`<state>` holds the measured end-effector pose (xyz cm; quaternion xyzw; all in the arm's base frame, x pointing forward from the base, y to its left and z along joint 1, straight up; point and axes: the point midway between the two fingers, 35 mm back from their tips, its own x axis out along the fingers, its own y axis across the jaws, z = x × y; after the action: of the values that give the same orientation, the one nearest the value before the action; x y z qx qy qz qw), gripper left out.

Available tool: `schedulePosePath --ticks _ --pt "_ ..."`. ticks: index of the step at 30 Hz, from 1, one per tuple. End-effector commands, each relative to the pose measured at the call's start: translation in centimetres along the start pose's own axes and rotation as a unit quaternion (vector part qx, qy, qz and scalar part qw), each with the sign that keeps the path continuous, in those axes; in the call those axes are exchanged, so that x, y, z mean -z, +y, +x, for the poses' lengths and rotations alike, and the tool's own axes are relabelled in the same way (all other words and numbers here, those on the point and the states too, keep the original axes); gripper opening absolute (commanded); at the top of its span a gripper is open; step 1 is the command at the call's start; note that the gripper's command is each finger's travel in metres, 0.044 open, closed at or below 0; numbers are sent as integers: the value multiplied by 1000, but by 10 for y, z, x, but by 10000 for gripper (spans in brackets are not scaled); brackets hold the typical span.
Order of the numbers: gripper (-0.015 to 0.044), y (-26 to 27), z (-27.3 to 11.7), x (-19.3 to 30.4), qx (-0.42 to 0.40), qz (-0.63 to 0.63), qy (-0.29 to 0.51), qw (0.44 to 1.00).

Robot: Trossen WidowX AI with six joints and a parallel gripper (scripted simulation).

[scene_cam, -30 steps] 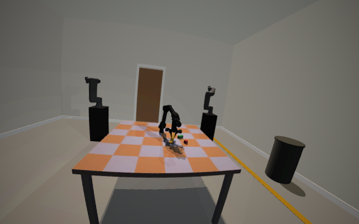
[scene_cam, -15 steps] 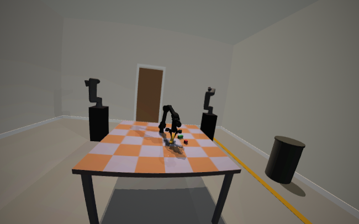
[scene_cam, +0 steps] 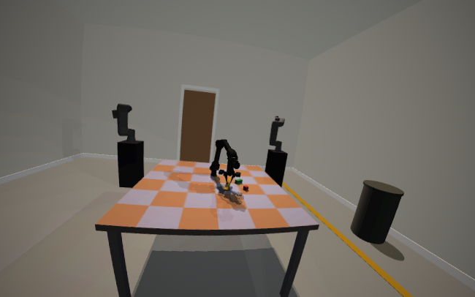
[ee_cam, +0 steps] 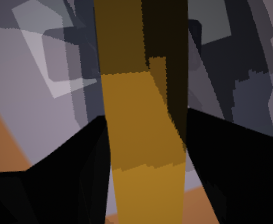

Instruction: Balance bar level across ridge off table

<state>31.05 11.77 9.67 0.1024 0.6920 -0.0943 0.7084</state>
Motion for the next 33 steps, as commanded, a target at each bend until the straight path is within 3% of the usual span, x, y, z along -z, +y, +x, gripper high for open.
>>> schedulePosePath --ticks 1,33 --pt "0 0 1 0 -1 2 0 1000" --pt "0 0 3 0 -1 2 0 1000"
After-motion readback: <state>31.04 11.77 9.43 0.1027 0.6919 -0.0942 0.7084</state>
